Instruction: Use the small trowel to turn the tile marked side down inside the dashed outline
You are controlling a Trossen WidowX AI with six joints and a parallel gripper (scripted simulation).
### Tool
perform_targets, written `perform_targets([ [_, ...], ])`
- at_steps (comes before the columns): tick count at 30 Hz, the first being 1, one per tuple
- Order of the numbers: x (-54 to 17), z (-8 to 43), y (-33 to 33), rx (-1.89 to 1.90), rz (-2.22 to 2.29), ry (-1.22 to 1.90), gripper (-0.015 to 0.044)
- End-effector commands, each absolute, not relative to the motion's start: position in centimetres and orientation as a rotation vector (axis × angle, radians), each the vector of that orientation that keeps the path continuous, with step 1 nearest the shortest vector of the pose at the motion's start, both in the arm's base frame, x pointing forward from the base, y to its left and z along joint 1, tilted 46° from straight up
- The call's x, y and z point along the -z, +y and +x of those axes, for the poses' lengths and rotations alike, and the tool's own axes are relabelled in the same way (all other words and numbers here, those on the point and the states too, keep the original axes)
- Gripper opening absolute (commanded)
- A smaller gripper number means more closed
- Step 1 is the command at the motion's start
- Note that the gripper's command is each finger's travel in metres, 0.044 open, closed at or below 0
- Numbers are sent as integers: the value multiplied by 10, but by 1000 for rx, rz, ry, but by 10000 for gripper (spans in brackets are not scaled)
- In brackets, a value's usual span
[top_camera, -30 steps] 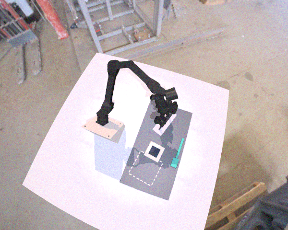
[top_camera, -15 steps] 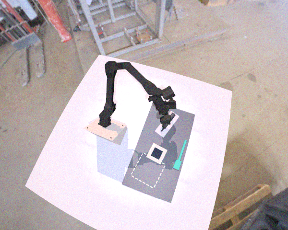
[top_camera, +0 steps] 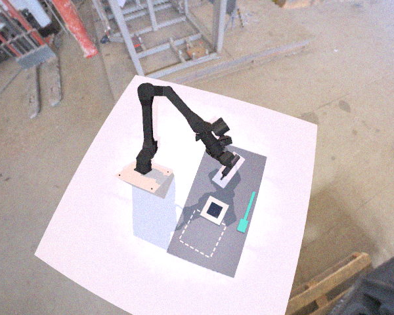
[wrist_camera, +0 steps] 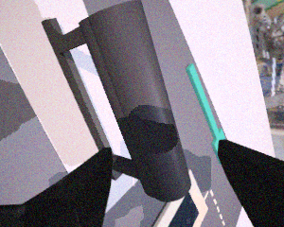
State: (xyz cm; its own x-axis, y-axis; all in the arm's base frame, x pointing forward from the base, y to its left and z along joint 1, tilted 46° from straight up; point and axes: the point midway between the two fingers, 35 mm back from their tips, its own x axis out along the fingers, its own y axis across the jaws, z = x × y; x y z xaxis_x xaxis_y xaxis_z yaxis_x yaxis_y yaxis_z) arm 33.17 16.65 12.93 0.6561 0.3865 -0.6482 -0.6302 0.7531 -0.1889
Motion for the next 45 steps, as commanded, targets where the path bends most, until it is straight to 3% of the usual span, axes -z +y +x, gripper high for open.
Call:
perform_targets([
  [1, -127, 326, 167, -612, -521, 571, 300],
  [45, -94, 359, 189, -630, -649, 503, 300],
])
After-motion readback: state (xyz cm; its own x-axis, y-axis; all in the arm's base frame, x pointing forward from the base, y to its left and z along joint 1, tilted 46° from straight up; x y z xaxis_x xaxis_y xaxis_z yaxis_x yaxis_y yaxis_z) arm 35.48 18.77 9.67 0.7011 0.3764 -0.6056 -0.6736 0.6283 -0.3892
